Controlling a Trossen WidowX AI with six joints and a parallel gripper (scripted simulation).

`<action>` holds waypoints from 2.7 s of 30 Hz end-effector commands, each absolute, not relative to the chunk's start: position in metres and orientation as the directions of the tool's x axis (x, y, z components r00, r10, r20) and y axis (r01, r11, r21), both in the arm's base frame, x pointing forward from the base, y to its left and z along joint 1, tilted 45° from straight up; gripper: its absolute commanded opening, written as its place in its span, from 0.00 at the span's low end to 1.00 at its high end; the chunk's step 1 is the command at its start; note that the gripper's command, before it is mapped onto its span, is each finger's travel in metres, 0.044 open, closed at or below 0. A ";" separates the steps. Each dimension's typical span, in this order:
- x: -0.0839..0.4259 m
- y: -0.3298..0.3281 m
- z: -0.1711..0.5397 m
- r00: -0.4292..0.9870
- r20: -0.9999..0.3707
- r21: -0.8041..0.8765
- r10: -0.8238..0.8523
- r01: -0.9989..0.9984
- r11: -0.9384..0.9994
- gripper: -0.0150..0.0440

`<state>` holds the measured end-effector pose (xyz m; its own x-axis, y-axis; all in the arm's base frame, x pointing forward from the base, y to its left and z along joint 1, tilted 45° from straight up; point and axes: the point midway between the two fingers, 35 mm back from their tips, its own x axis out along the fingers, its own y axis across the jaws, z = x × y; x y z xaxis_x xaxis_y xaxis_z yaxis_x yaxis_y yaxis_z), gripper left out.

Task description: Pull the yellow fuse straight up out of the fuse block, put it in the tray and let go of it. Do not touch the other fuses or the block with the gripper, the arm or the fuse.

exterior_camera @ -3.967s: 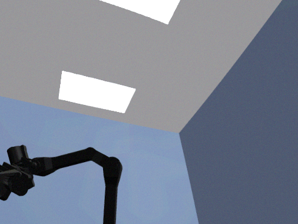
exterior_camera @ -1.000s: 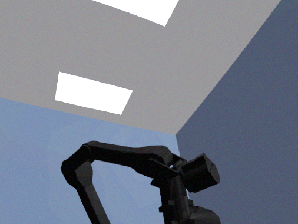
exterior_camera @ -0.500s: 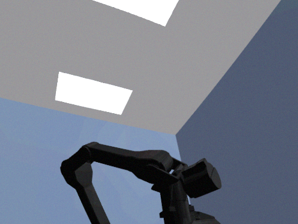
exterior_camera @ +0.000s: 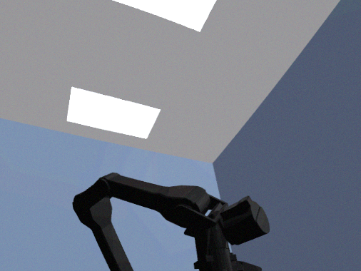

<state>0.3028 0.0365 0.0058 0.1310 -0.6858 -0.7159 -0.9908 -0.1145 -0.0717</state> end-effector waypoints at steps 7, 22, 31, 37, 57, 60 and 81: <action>0.303 0.037 0.006 0.131 -0.716 -0.072 -0.686 -0.991 -0.114 0.29; 0.303 0.039 0.008 0.131 -0.716 -0.071 -0.686 -0.991 -0.115 0.25; 0.302 0.042 0.011 0.131 -0.716 -0.071 -0.686 -0.991 -0.116 0.25; 0.302 0.044 0.013 0.131 -0.716 -0.070 -0.686 -0.991 -0.116 0.25; 0.301 0.051 0.020 0.131 -0.716 -0.069 -0.686 -0.991 -0.118 0.25; 0.300 0.052 0.021 0.131 -0.716 -0.069 -0.686 -0.991 -0.118 0.25; 0.299 0.059 0.029 0.131 -0.715 -0.067 -0.686 -0.991 -0.119 0.25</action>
<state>0.2984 0.0569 0.0273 0.1292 -0.6898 -0.7124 -0.9906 -0.1223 -0.0613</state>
